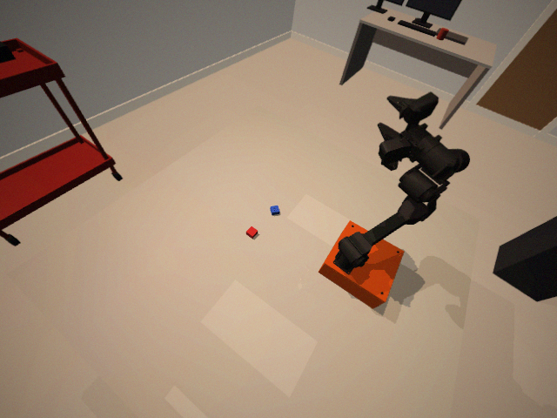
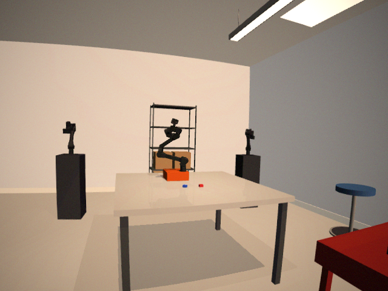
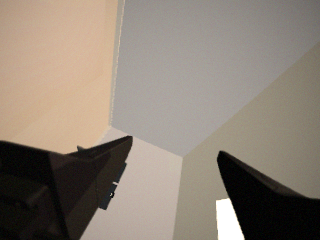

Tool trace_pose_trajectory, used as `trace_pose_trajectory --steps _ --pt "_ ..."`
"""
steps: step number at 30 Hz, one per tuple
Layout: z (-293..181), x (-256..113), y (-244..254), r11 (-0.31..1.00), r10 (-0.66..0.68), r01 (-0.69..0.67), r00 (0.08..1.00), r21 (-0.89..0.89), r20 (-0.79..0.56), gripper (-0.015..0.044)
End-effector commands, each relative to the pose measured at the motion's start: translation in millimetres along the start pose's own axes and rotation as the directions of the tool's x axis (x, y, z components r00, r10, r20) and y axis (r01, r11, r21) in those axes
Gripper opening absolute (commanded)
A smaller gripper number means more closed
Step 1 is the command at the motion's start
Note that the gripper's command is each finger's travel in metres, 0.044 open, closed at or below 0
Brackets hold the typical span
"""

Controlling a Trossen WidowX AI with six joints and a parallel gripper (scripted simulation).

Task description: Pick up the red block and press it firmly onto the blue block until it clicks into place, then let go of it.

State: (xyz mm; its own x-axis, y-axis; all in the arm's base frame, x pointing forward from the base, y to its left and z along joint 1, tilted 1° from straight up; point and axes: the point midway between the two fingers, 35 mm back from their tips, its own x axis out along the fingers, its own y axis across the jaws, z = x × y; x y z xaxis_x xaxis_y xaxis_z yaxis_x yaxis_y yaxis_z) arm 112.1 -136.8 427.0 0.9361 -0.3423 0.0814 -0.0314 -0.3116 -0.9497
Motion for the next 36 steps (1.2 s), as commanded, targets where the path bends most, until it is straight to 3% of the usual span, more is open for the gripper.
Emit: trace_pose_trajectory --steps 1,3,8,13,18,23,27,31,36 --pt "0 0 0 1.0 0.0 0.0 1.0 0.0 0.0 0.0426" --pt "3 -1 -8 0.997 -0.014 0.013 1.0 -0.073 -0.019 0.044" --pt "34 -5 -63 0.818 -0.134 0.05 0.985 -0.574 -0.106 0.044" --pt "76 -2 -100 0.404 -0.244 -0.004 0.963 -0.915 -0.112 0.044" --pt "142 12 -127 -0.129 -0.318 -0.071 0.948 -0.989 -0.027 0.044" --pt "217 36 -129 -0.619 -0.31 -0.107 0.944 -0.778 0.116 0.044" --pt "276 62 -110 -0.887 -0.228 -0.097 0.942 -0.452 0.246 0.044" --pt "328 89 -73 -0.996 -0.081 -0.062 0.928 -0.065 0.363 0.044" --pt "379 118 -6 -0.921 0.172 -0.026 0.868 0.389 0.465 0.044"
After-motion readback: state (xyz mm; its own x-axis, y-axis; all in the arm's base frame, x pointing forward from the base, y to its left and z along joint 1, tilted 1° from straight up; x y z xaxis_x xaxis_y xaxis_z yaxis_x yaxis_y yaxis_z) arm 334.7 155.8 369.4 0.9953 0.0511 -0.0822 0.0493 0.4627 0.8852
